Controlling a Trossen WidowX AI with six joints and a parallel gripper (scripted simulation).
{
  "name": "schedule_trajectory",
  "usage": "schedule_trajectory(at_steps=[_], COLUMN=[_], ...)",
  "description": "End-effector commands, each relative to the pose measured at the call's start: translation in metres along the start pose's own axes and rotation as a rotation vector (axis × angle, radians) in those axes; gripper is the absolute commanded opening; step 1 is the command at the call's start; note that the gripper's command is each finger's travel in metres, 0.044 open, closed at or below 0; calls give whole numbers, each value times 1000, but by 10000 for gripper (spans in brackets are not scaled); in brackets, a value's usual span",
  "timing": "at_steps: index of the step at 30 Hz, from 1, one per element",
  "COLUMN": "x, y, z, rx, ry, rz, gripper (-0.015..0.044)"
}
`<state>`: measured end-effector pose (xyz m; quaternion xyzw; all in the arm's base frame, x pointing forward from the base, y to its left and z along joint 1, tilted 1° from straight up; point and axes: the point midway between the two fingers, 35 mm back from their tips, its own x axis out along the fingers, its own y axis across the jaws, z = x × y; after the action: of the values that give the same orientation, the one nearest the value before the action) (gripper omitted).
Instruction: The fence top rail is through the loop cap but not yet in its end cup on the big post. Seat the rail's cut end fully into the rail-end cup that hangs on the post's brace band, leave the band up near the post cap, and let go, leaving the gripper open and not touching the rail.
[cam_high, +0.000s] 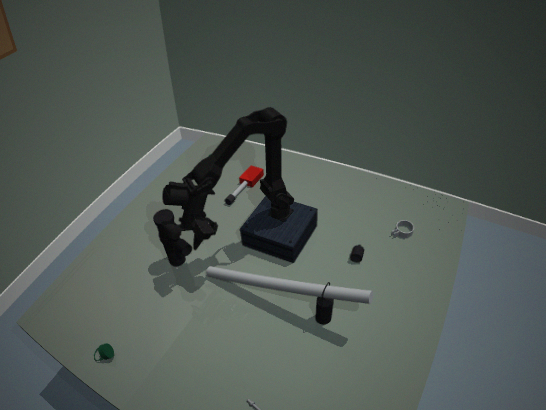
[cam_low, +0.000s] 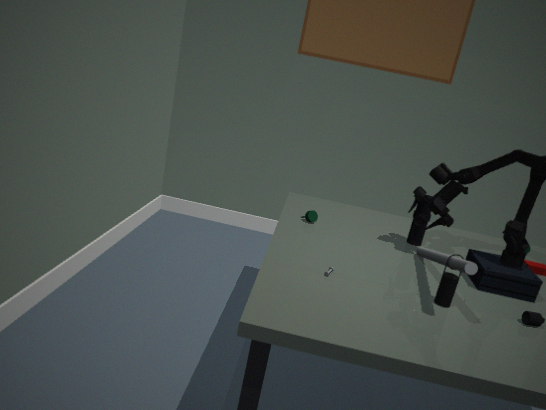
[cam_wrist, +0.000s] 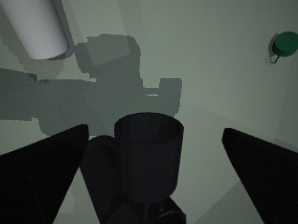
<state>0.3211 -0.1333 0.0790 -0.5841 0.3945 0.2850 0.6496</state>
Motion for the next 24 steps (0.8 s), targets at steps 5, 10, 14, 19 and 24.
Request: schedule_trajectory(at_steps=[5, 10, 14, 19, 24], x=[13, 21, 27, 28, 28], y=[2, 3, 4, 4, 4], z=[0, 0, 1, 1, 1], rx=[5, 5, 5, 5, 5], ry=[3, 3, 3, 3, 3], rz=[4, 4, 4, 4, 4], gripper=[440, 440, 440, 335, 204])
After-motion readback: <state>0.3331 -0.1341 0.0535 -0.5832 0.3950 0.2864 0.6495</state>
